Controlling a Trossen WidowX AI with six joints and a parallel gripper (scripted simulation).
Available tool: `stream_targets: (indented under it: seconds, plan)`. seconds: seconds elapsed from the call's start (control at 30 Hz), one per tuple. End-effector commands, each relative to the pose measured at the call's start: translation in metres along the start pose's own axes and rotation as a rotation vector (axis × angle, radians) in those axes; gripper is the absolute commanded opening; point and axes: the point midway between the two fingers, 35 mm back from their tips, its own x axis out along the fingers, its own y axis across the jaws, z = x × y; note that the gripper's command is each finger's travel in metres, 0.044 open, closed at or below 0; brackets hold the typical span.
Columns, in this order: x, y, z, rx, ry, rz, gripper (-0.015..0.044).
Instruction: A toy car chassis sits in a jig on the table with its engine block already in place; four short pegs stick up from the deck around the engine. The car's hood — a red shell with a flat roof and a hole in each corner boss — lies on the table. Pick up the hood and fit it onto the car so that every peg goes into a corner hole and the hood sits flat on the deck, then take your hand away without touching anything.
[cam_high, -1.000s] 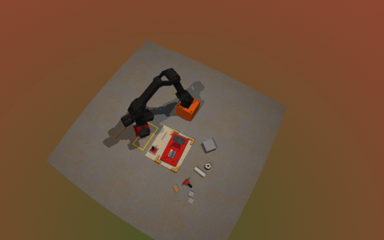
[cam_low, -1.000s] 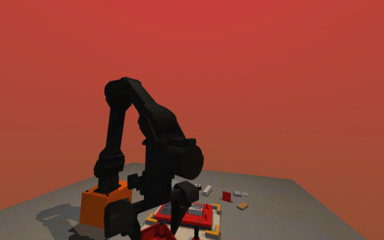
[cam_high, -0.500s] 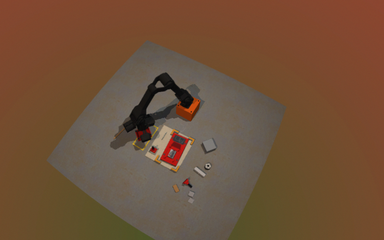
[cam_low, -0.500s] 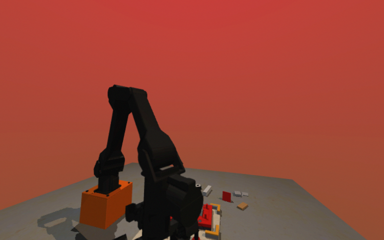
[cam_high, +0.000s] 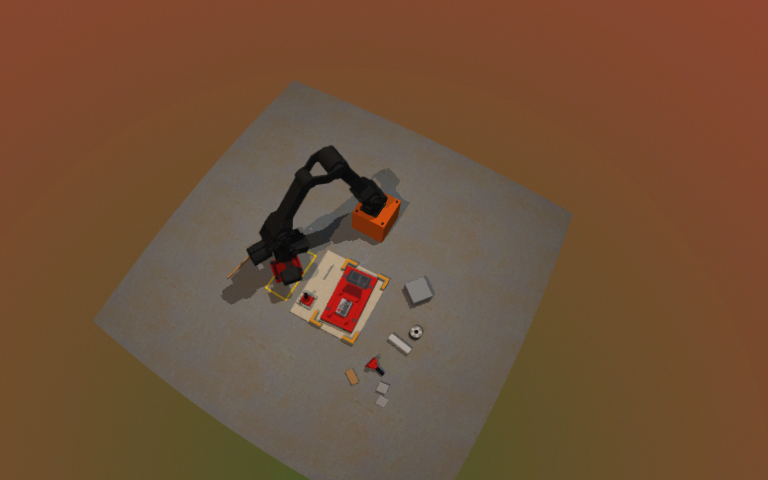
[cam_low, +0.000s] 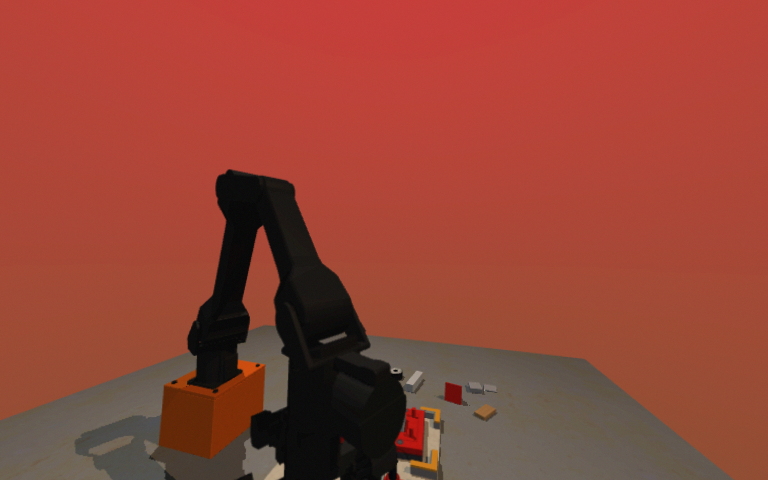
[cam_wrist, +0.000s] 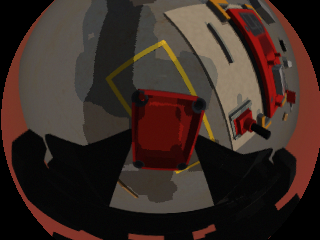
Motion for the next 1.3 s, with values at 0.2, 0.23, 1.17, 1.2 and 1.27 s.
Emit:
stream_targets:
  seconds: [0.2, 0.23, 1.17, 1.2, 1.27]
  plan:
    - [0.0, 0.0, 0.0, 0.0, 0.001, 0.0, 0.0341]
    - [0.0, 0.0, 0.0, 0.0, 0.001, 0.0, 0.0368]
    - [-0.073, -0.001, -0.004, -0.003, 0.019, -0.005, 0.044]
    - [-0.073, -0.001, -0.004, -0.003, 0.019, -0.005, 0.044]
    - [-0.073, -0.001, -0.004, -0.003, 0.019, -0.005, 0.044]
